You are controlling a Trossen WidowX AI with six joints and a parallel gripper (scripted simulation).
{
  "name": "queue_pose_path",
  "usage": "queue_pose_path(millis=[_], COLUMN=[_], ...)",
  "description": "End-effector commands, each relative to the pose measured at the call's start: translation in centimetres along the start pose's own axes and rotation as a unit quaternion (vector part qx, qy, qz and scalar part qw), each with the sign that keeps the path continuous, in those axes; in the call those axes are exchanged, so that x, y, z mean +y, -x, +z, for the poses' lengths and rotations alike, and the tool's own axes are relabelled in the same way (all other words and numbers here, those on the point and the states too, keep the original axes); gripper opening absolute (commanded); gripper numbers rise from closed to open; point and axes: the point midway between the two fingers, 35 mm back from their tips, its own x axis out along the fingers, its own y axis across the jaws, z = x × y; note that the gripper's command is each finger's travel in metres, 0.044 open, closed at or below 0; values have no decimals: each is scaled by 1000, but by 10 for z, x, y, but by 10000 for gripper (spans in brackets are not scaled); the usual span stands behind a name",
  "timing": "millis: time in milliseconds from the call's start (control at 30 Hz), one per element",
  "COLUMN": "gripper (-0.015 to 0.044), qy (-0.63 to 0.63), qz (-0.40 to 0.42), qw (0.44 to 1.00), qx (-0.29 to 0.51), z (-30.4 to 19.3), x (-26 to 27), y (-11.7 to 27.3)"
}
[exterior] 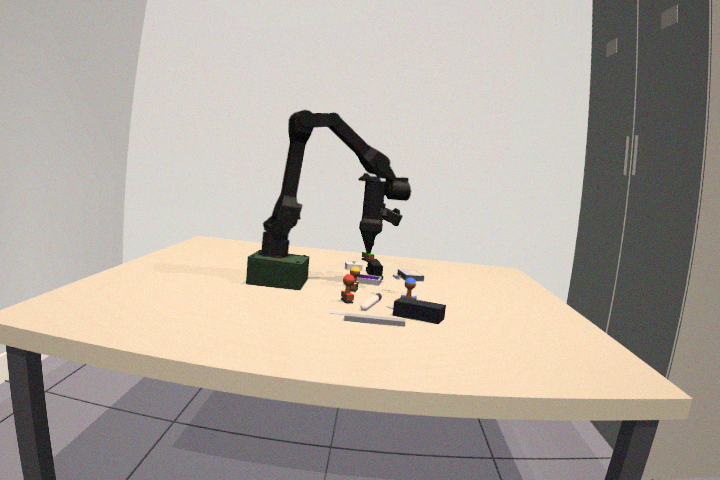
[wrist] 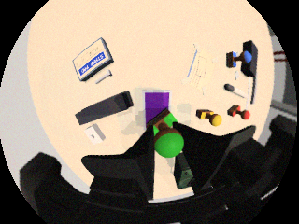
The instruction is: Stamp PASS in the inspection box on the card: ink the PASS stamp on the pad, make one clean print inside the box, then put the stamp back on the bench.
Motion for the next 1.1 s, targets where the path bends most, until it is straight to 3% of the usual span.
queue_pose_path(millis=[0,1067], gripper=[0,0], qy=[-2,-1], qz=[-3,-3], qw=[1000,1000], qx=[1,1], z=[-1,-1], x=[-1,0], y=[-5,-26])
